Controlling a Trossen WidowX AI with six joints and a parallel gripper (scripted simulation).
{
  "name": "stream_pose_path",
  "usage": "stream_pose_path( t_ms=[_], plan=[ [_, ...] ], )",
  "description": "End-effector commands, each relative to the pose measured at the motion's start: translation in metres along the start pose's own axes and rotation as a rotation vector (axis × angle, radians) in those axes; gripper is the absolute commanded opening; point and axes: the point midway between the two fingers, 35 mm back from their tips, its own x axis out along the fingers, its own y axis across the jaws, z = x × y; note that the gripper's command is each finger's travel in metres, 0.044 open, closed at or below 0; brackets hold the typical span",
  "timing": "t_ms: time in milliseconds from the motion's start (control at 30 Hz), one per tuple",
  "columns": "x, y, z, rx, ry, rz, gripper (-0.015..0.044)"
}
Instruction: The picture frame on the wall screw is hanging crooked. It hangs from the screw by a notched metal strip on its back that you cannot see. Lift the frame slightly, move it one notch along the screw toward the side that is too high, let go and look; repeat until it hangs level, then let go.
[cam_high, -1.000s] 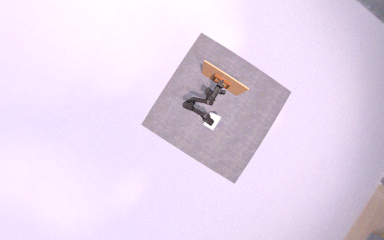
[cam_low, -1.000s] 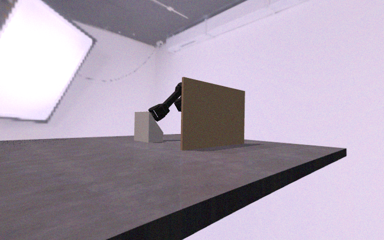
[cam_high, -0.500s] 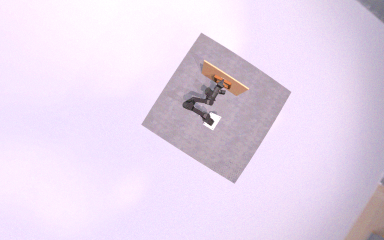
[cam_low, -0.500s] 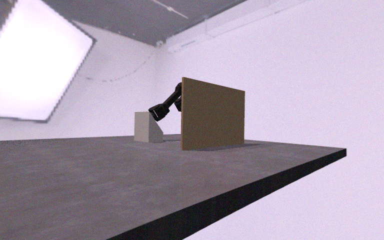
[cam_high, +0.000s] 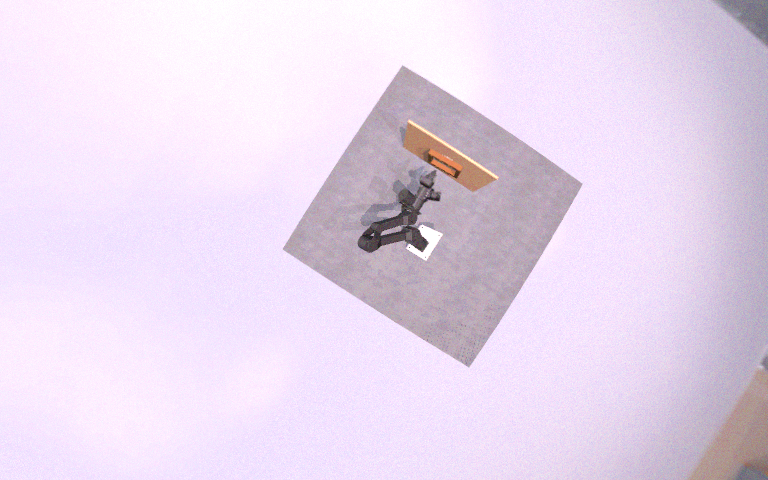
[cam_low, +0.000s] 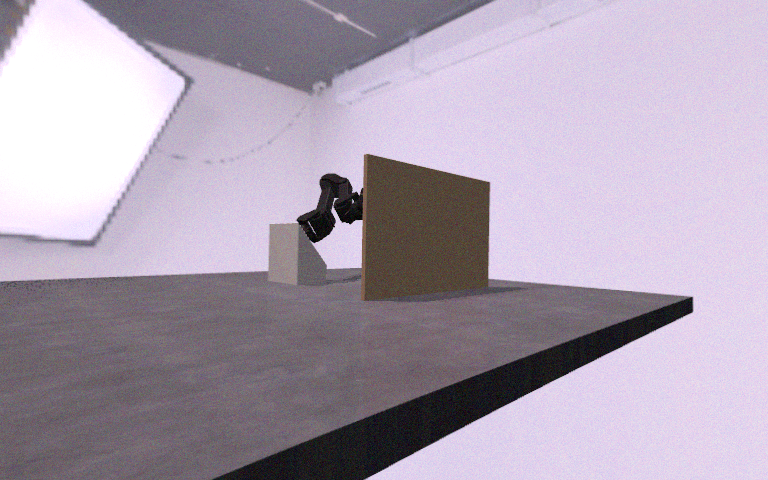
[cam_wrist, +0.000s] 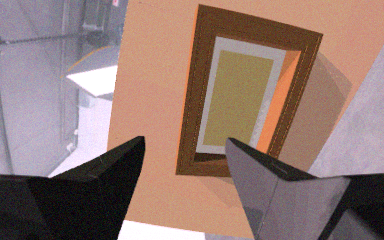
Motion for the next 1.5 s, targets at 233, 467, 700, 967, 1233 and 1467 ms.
stream_pose_path(
  t_ms=[233,467,700,967,1233,1467],
  plan=[
    [-0.014,0.004,0.007,-0.056,-0.006,-0.006,0.0260],
    [-0.029,0.048,0.016,-0.077,-0.015,-0.015,0.0260],
    [-0.030,0.049,0.017,-0.077,-0.015,-0.015,0.0260],
    [-0.030,0.049,0.017,-0.077,-0.015,-0.015,0.0260],
    [-0.030,0.049,0.017,-0.077,-0.015,-0.015,0.0260],
    [-0.030,0.049,0.017,-0.077,-0.015,-0.015,0.0260]
  ],
)
